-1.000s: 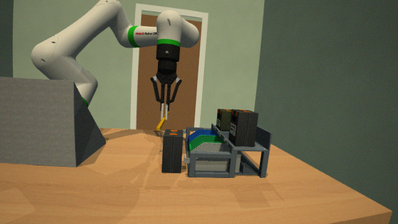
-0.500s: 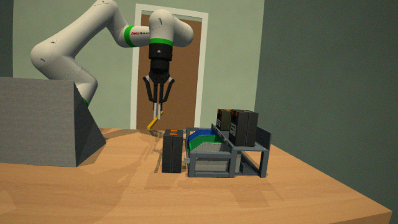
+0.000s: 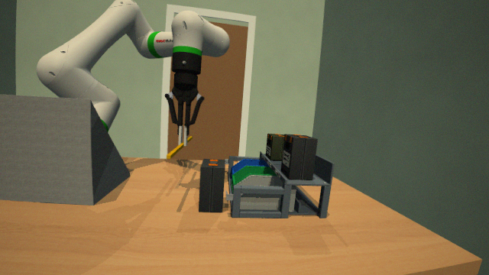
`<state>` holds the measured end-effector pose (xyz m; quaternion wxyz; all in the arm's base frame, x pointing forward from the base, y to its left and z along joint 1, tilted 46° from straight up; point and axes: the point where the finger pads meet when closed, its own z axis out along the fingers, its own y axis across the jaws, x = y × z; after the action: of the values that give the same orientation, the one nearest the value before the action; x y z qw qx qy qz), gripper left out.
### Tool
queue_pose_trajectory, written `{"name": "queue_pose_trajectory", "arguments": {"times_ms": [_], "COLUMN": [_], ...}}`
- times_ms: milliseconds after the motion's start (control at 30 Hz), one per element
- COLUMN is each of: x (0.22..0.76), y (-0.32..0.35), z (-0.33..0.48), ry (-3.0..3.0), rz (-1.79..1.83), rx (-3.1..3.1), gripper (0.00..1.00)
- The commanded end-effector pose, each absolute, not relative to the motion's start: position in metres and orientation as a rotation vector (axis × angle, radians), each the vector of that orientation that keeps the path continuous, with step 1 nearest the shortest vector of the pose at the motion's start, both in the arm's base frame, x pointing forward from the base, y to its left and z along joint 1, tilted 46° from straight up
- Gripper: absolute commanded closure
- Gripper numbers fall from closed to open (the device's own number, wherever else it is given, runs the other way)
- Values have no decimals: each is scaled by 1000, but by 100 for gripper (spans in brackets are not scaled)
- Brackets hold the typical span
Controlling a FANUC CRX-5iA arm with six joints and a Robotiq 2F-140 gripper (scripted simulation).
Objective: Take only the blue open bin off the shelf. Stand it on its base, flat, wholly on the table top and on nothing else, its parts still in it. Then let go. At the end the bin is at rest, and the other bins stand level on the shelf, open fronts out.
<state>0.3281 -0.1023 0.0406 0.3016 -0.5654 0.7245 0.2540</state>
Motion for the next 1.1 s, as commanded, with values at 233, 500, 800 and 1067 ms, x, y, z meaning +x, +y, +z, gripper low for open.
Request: {"name": "queue_pose_trajectory", "arguments": {"times_ms": [233, 500, 800, 1067], "x": [275, 275, 273, 273], "y": [-90, -90, -89, -89], "z": [42, 42, 42, 42], "ry": [1922, 1922, 1922, 1922], "rz": [674, 674, 674, 674], "rx": [-1500, -1500, -1500, -1500], "gripper": [100, 100, 100, 100]}}
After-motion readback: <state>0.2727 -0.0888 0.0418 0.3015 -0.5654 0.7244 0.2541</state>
